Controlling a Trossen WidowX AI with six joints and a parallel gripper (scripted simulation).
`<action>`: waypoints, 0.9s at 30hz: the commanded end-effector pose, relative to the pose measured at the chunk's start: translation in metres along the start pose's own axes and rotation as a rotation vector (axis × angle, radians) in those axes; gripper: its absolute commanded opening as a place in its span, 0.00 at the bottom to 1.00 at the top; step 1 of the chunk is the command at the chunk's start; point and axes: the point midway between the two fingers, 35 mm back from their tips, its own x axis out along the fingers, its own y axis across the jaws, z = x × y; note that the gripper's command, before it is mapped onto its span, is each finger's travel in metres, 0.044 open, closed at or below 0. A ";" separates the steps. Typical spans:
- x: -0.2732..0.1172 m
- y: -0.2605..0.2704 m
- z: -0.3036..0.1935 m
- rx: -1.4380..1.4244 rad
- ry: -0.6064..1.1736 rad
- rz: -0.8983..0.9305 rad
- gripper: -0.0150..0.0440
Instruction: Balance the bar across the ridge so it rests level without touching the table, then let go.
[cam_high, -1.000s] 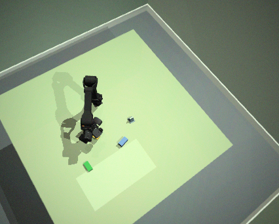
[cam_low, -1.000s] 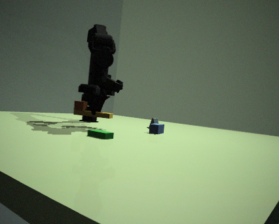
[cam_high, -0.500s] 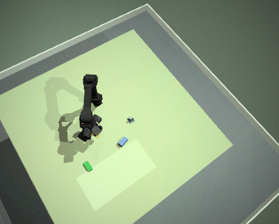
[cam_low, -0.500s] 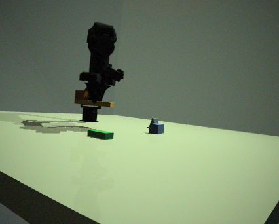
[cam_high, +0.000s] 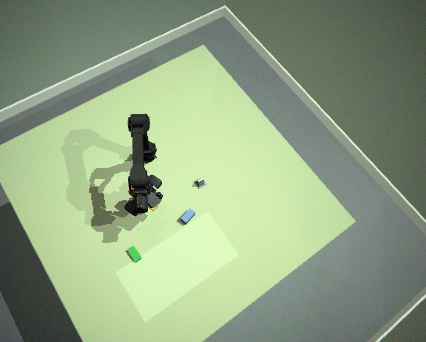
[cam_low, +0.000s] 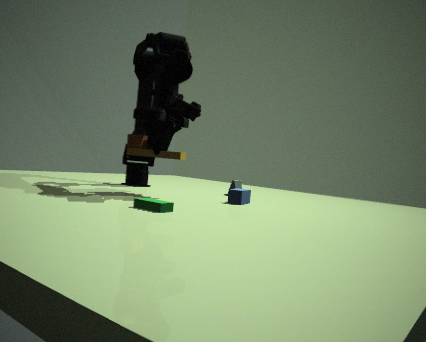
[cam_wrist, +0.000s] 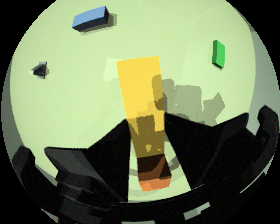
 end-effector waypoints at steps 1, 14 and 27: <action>-0.004 0.005 0.014 0.023 -0.010 -0.007 0.25; -0.005 0.031 0.051 0.093 -0.013 -0.004 0.25; -0.006 0.063 0.084 0.163 -0.017 0.000 0.25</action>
